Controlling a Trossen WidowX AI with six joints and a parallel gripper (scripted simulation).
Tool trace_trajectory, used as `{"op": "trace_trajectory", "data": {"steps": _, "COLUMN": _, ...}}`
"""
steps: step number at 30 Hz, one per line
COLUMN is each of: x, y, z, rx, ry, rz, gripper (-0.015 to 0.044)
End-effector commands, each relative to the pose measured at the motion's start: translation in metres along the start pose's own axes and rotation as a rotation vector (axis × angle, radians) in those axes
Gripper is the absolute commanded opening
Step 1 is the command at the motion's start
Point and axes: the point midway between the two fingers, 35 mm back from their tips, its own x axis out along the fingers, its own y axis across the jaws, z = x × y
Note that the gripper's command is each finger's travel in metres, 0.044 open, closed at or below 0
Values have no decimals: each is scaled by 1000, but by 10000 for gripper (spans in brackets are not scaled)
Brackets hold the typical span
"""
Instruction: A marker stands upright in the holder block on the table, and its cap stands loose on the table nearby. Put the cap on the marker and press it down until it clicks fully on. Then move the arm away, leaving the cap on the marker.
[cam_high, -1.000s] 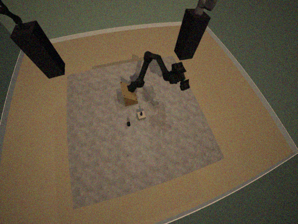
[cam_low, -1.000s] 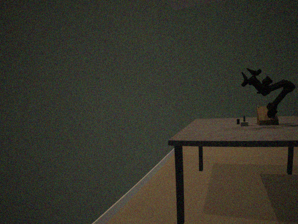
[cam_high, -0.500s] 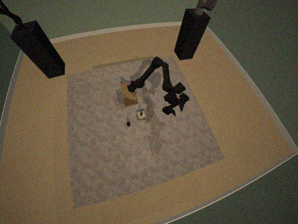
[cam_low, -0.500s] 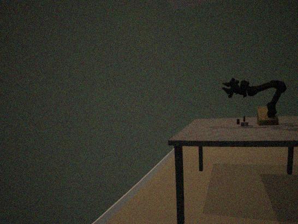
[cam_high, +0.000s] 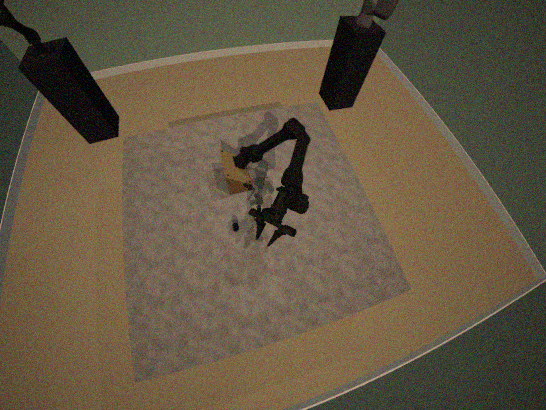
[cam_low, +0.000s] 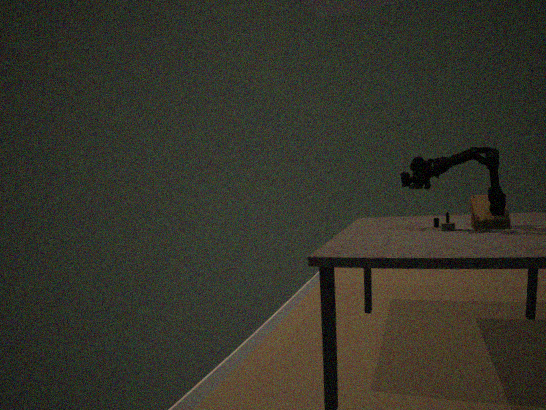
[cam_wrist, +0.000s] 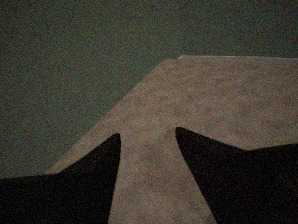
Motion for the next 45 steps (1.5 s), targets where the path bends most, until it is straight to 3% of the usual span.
{"op": "trace_trajectory", "data": {"steps": 1, "x": 26, "y": -60, "z": -9, "rx": -63, "ry": 215, "rz": -192, "gripper": 240}}
{"op": "trace_trajectory", "data": {"steps": 8, "x": 31, "y": -156, "z": -39, "rx": -24, "ry": 680, "rz": -408, "gripper": 240}}
{"op": "trace_trajectory", "data": {"steps": 14, "x": 11, "y": -190, "z": -61, "rx": 187, "ry": 1082, "rz": -425, "gripper": 240}}
{"op": "trace_trajectory", "data": {"steps": 25, "x": 10, "y": -194, "z": -61, "rx": 196, "ry": 1094, "rz": -423, "gripper": 240}}
{"op": "trace_trajectory", "data": {"steps": 29, "x": 22, "y": -202, "z": -90, "rx": 196, "ry": 1095, "rz": -422, "gripper": 240}}
{"op": "trace_trajectory", "data": {"steps": 45, "x": 33, "y": -207, "z": -112, "rx": 197, "ry": 1095, "rz": -422, "gripper": 240}}
